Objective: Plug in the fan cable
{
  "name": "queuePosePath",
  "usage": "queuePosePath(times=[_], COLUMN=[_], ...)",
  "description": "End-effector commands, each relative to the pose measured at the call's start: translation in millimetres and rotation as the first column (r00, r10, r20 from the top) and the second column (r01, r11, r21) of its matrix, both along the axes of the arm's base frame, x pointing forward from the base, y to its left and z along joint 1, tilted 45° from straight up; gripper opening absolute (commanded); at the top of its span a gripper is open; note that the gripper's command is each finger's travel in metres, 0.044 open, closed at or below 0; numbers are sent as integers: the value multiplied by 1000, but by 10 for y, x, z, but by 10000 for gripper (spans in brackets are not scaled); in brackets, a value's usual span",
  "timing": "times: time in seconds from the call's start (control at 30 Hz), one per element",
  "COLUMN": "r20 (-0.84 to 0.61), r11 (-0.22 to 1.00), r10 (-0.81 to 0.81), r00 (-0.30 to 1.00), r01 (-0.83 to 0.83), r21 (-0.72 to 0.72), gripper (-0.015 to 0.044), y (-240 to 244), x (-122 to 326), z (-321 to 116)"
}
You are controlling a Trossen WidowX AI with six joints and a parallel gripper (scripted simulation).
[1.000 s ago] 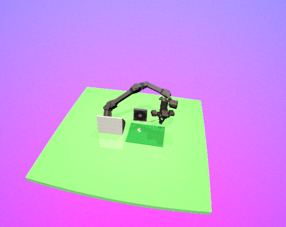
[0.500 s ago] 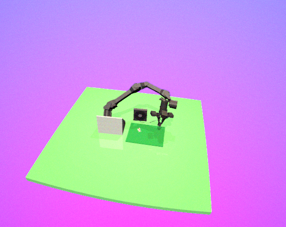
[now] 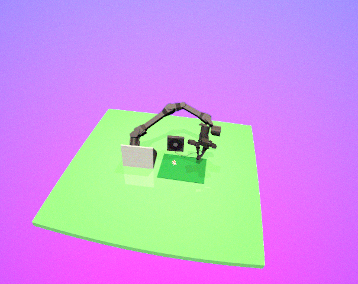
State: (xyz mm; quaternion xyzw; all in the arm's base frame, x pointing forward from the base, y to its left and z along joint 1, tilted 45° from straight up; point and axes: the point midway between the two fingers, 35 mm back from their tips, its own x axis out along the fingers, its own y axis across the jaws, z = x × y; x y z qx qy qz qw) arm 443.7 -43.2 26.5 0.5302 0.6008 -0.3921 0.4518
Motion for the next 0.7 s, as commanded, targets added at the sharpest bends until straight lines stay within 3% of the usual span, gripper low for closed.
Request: queuePosePath(times=[0.0,0.67], r20=[-3,22], r11=[998,941], r10=[-7,-31], r00=[1000,999], r01=[7,37], r21=[-59,-335], gripper=[0,0], y=[-2,48], x=[-8,1], z=[-3,-6])
